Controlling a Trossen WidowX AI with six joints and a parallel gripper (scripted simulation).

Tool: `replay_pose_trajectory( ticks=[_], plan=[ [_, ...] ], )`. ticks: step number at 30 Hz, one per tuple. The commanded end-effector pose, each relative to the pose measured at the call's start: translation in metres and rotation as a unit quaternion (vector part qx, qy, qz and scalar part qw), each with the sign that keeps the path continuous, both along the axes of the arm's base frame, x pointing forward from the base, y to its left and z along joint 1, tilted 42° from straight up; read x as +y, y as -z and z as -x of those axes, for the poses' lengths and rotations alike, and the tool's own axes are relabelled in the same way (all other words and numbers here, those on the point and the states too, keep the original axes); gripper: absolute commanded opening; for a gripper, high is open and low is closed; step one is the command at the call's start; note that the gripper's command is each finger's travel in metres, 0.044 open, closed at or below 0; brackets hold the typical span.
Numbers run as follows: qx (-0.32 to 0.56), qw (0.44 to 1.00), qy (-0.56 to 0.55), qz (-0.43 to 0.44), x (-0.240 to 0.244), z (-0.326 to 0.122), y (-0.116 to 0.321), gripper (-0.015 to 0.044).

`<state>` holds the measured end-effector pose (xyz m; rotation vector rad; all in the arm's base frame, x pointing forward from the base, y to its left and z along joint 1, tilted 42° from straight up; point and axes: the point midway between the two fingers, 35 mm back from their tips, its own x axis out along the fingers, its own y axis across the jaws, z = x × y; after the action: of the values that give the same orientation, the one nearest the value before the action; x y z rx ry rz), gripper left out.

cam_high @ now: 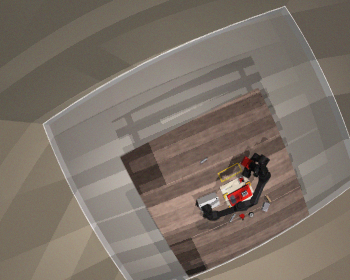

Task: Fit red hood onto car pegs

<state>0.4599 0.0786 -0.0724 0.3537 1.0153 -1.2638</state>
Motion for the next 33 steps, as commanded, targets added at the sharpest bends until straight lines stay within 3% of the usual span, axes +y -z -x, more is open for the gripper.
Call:
replay_pose_trajectory(
  ticks=[1, 33],
  plan=[
    [-0.003, 1.0, 0.0, -0.003, 0.003, 0.0, -0.004, 0.0],
    [0.176, 0.967, -0.183, -0.005, -0.087, 0.04, -0.1, 0.0]
  ],
)
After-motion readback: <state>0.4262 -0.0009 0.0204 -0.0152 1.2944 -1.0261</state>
